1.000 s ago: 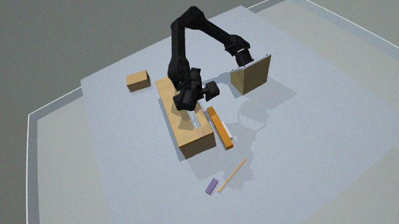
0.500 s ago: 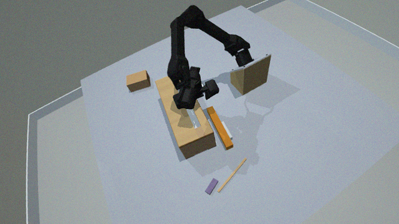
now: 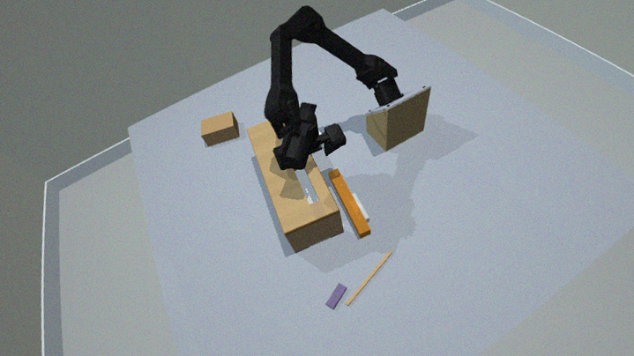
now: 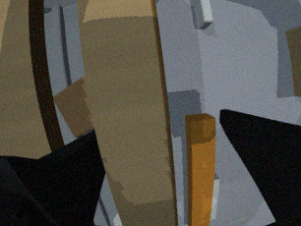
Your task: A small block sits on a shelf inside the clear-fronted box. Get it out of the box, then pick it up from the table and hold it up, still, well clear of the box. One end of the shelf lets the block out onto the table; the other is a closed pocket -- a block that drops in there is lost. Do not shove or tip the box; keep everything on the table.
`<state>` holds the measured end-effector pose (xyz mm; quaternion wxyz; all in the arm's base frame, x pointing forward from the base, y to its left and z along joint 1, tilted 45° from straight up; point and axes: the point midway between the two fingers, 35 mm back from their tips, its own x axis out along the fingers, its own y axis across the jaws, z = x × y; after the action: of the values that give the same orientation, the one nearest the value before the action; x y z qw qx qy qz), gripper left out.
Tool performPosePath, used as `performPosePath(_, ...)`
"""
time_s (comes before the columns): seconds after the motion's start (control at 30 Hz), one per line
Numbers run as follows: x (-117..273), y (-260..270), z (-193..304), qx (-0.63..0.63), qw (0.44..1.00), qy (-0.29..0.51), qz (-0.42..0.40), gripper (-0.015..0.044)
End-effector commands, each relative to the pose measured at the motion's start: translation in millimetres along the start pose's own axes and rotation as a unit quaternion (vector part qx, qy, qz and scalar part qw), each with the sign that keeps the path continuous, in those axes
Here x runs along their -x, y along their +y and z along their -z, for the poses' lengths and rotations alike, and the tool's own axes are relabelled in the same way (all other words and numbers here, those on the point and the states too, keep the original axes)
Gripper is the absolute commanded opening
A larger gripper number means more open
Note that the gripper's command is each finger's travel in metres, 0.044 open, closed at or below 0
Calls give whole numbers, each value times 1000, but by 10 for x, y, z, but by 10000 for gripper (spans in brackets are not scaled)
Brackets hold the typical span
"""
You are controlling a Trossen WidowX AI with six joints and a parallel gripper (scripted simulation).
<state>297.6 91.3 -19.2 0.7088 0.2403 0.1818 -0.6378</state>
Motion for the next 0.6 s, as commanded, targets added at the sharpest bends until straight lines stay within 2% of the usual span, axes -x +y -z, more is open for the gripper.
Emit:
performPosePath(0.0, 24, 9, 64, -2, 1000, 1, -3, 400)
performPosePath(0.57, 1, 10, -43, -2, 1000, 1, -3, 400)
